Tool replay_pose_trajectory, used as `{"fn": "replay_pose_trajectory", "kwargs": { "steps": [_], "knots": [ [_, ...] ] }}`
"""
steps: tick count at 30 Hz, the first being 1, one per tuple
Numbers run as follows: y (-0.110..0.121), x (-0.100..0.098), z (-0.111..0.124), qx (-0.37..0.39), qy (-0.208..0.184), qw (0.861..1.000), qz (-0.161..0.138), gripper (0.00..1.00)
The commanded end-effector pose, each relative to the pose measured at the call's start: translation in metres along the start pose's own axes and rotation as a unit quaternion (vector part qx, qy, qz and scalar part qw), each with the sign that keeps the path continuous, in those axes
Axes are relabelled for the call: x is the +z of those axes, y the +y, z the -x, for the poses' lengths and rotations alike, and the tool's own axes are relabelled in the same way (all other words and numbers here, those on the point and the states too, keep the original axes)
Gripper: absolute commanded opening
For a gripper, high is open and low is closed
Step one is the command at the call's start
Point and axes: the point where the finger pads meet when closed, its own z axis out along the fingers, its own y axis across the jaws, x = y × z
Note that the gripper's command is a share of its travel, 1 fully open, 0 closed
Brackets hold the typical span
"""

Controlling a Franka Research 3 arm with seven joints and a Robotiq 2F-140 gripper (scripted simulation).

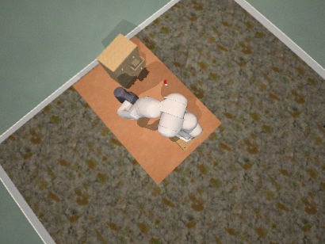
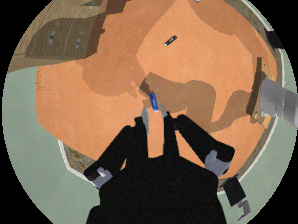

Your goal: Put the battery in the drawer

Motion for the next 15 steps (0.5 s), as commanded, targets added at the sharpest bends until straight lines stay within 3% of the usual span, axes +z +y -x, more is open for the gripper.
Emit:
{"fn": "replay_pose_trajectory", "kwargs": {
  "steps": [1,15],
  "knots": [
    [0.000,0.002,0.000,-0.004,0.000,1.000,0.000,0.17],
    [0.000,0.027,-0.001,-0.004,0.000,1.000,0.000,0.17]
  ]
}}
